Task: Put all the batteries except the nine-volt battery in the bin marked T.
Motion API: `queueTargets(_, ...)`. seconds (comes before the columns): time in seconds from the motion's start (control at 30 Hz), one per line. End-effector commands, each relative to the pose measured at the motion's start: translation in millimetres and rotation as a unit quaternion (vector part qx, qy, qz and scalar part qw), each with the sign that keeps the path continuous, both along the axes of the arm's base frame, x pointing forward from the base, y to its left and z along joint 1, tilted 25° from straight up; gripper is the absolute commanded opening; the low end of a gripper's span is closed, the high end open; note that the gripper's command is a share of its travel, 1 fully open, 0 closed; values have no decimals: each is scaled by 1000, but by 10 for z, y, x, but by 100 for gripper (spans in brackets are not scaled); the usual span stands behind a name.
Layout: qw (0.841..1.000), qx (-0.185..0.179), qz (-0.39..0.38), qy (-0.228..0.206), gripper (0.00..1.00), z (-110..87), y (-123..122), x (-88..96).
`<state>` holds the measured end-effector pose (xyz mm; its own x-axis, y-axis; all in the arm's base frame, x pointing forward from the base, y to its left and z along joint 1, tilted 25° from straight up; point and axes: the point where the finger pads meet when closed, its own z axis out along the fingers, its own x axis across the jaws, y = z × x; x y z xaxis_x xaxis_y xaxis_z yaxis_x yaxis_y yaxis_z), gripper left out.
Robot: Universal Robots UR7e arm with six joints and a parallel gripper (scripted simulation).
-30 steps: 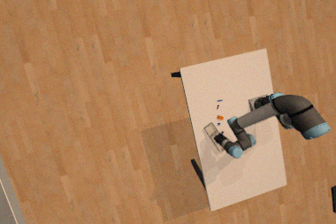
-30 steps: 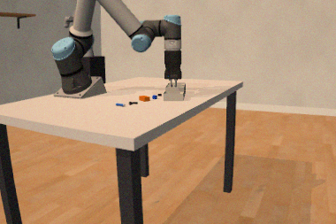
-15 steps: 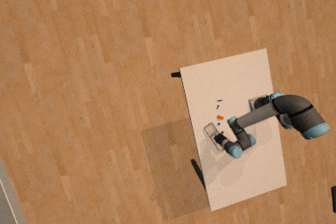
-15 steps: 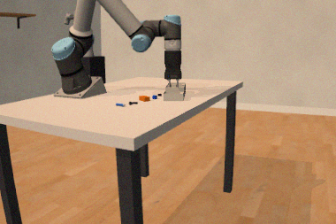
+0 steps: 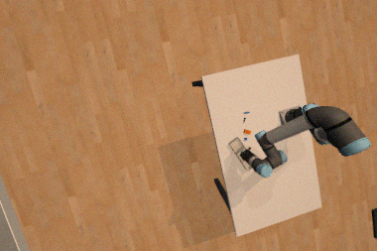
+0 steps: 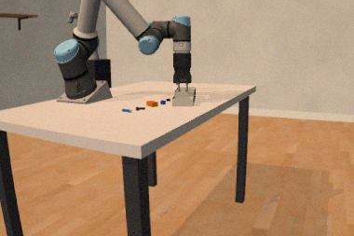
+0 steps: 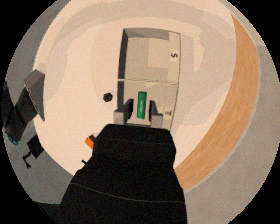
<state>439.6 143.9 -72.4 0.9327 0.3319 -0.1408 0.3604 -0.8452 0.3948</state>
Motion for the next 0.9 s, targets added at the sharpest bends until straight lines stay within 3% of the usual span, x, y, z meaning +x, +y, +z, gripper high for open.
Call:
queueTargets(0.0,1000,0,0,-1,60,54,25,5)
queueTargets(0.7,1000,0,0,-1,60,259,120,2)
queueTargets(0.87,1000,0,0,-1,60,460,213,-1)
